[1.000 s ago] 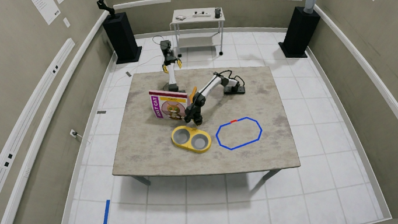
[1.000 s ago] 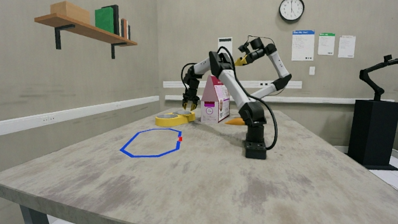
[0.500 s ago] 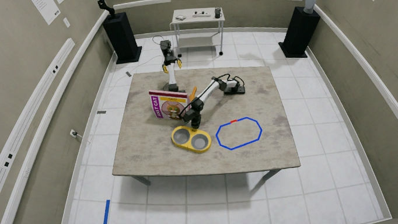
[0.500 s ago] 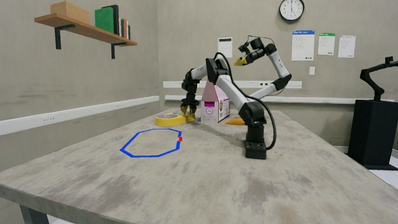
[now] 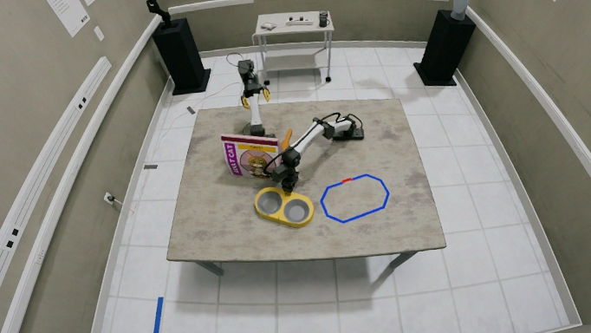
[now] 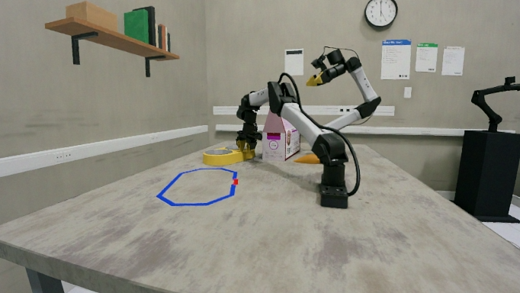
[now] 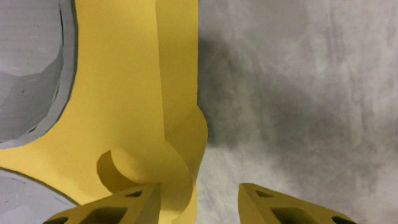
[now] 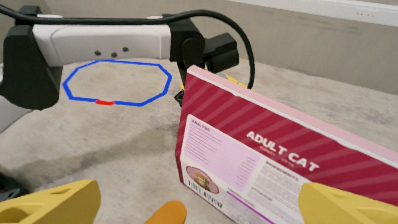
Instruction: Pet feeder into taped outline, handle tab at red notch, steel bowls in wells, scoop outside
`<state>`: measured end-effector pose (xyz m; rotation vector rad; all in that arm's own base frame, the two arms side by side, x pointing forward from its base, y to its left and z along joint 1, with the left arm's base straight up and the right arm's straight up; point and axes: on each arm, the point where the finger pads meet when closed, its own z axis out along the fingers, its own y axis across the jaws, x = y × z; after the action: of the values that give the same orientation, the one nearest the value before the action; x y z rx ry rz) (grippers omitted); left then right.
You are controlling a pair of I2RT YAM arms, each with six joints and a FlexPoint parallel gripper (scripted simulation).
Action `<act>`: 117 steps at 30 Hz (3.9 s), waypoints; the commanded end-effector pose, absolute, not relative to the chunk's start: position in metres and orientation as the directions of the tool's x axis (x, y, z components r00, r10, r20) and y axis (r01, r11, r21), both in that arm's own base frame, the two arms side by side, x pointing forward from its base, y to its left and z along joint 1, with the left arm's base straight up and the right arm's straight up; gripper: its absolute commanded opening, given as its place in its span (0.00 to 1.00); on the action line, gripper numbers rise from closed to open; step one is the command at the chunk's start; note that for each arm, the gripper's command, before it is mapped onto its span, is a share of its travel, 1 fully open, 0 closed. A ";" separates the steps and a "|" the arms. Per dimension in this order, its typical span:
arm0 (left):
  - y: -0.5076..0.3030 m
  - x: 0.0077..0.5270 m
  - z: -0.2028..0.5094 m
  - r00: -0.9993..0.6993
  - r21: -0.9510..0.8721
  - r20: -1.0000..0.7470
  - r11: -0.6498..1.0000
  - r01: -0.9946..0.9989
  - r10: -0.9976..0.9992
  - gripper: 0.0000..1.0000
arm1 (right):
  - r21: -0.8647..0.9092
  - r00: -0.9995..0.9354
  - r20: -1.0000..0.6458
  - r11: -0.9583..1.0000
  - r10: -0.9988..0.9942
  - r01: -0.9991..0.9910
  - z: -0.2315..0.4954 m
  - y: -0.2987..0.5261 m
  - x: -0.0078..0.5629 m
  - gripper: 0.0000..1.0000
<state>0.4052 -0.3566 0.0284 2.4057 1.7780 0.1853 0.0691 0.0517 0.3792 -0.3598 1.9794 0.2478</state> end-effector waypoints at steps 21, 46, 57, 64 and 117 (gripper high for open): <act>-0.372 0.421 0.054 0.313 0.304 -0.012 -0.295 0.906 0.950 0.38 | 0.000 -0.370 -0.917 0.930 -0.146 -0.368 0.385 0.053 0.064 1.00; -0.368 0.419 0.027 0.301 0.300 0.001 -0.287 0.910 0.954 0.09 | 0.000 -0.370 -0.917 0.930 -0.146 -0.368 0.385 0.053 0.064 1.00; -0.361 0.427 0.043 0.259 0.357 -0.030 -0.232 0.905 0.965 0.09 | 0.000 -0.370 -0.917 0.930 -0.146 -0.368 0.385 0.053 0.064 1.00; -0.342 0.420 0.040 0.233 0.335 -0.024 -0.212 0.918 0.972 0.09 | 0.000 -0.370 -0.917 0.930 -0.146 -0.368 0.385 0.053 0.064 1.00; -0.251 0.405 0.036 0.046 0.327 -0.020 -0.037 0.944 0.999 0.09 | 0.000 -0.370 -0.917 0.930 -0.146 -0.368 0.385 0.053 0.064 1.00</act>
<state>0.3920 -0.2618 0.0147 2.1817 1.9710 0.2549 0.0691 0.0517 0.3792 -0.3599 1.9794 0.2478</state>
